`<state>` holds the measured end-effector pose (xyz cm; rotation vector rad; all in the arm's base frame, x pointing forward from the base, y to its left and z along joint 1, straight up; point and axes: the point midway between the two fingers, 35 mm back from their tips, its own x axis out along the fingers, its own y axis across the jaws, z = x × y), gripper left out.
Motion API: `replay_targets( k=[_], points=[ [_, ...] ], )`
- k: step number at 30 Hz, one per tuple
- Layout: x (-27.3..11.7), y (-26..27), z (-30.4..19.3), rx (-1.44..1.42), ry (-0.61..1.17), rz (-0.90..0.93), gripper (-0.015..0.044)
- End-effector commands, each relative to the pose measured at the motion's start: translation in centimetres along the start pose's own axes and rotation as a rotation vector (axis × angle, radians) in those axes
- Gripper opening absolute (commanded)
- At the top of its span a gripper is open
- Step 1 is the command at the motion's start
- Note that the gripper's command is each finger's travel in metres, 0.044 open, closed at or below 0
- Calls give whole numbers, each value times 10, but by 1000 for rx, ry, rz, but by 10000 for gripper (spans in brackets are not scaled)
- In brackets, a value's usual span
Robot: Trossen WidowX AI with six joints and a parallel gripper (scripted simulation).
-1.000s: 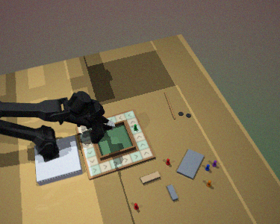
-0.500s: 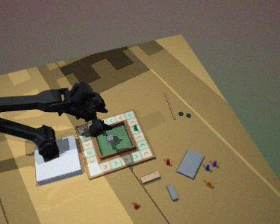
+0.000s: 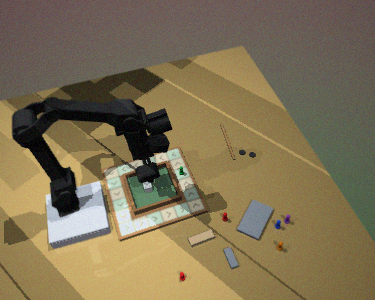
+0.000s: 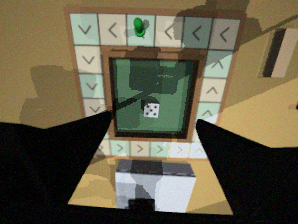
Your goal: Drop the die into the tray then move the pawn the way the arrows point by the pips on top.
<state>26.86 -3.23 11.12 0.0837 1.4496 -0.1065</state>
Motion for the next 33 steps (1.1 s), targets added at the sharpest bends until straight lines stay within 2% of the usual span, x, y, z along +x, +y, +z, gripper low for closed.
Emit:
replay_targets(
  k=[1,2,4,11,15,33],
  points=[
    [0,0,0,0,0,0,440],
    [0,0,0,0,0,0,440],
    [1,1,7,23,5,1,387],
    [22,20,79,260,59,-3,204],
    [42,28,105,375,85,-11,200],
    [59,30,107,381,86,-12,200]
  ],
)
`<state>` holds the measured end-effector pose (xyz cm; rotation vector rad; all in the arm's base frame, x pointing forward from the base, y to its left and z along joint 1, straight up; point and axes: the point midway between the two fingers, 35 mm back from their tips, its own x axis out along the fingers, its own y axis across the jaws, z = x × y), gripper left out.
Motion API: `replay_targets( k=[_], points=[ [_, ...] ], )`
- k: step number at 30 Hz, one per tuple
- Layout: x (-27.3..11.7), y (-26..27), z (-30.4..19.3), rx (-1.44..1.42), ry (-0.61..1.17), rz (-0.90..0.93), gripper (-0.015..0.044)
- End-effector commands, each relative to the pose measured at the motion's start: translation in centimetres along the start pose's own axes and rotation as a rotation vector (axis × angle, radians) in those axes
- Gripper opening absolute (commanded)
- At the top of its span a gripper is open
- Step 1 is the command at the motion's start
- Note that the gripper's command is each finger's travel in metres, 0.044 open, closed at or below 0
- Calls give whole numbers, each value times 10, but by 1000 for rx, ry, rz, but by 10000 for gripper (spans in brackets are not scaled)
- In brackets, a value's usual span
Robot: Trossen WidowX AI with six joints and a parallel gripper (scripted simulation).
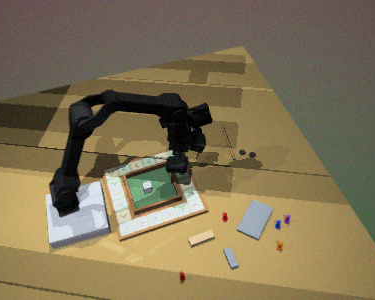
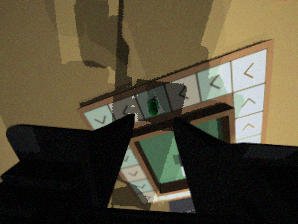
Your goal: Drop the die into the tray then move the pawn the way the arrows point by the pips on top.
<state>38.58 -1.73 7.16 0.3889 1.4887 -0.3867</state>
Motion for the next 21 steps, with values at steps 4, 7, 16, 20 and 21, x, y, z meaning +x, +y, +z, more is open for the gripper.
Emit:
replay_targets(
  k=[4,7,16,20,21],
  points=[
    [13,0,-2,6,13,-3,200],
    [18,0,-2,6,13,-3,200],
    [32,0,-2,7,13,-3,200],
    [38,0,-2,7,13,-3,200],
    [39,0,-2,7,13,-3,200]
  ],
)
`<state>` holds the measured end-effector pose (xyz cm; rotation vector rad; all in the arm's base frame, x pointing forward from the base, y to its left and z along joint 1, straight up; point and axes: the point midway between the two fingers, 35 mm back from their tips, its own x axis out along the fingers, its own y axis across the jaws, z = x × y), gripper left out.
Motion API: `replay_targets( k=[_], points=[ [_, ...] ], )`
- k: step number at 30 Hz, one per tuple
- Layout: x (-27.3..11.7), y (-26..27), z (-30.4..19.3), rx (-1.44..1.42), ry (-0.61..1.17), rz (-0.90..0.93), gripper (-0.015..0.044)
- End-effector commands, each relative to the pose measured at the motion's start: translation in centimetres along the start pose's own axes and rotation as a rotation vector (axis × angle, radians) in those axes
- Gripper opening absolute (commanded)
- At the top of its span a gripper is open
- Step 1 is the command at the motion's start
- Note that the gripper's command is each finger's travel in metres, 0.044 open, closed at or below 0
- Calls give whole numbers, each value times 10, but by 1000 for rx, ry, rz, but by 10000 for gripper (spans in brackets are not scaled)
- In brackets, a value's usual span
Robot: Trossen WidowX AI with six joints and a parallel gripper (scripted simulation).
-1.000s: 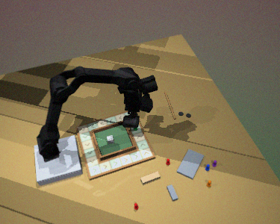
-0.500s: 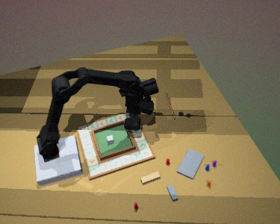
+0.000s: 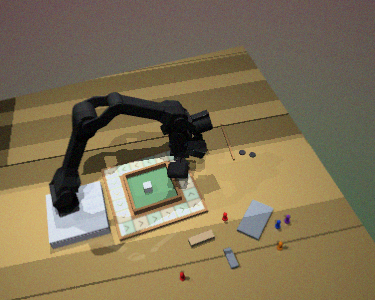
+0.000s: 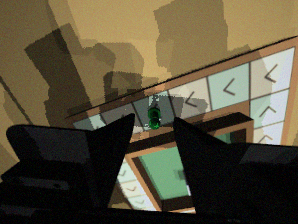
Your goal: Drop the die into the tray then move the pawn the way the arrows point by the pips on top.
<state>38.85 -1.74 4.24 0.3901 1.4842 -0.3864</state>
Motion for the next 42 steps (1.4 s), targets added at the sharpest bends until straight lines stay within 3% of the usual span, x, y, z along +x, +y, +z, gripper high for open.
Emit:
replay_targets(
  k=[1,7,13,19,42],
  points=[
    [12,-1,-3,6,17,-5,200],
    [17,-1,-4,5,17,-5,200],
    [17,-1,-4,5,17,-5,43],
    [17,-1,-4,5,17,-5,3],
    [-92,4,3,5,16,-4,0]
  ],
)
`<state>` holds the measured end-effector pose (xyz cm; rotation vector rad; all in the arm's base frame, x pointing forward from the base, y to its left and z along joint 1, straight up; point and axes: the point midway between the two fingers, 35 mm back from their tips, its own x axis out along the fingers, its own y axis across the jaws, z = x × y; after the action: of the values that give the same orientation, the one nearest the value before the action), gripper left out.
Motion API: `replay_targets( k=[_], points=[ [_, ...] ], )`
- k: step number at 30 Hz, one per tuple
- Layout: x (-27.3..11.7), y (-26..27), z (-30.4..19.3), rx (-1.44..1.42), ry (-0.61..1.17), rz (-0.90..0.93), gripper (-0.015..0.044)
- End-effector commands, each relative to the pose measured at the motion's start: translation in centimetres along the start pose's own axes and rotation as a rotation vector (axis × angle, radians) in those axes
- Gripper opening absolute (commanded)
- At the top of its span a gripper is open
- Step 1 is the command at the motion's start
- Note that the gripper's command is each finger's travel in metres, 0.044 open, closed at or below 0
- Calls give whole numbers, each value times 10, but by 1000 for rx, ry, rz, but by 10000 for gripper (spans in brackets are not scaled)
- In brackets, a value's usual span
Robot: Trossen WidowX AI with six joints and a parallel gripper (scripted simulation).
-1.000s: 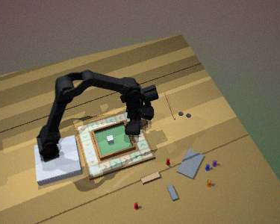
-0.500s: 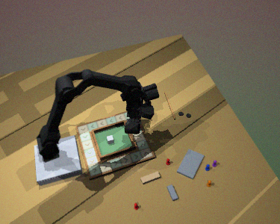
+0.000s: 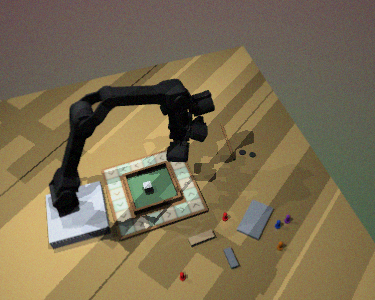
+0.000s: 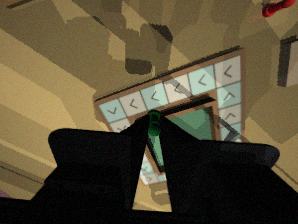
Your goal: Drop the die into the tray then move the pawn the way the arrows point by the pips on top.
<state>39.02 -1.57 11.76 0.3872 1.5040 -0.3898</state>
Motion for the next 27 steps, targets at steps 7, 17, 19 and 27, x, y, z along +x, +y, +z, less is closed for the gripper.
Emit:
replay_targets(
  k=[7,17,19,27],
  points=[
    [-35,-1,-5,7,-2,4,0],
    [-22,13,-34,7,1,5,0],
    [-20,15,-41,7,1,6,0],
    [-7,23,-68,7,4,6,0]
  ],
)
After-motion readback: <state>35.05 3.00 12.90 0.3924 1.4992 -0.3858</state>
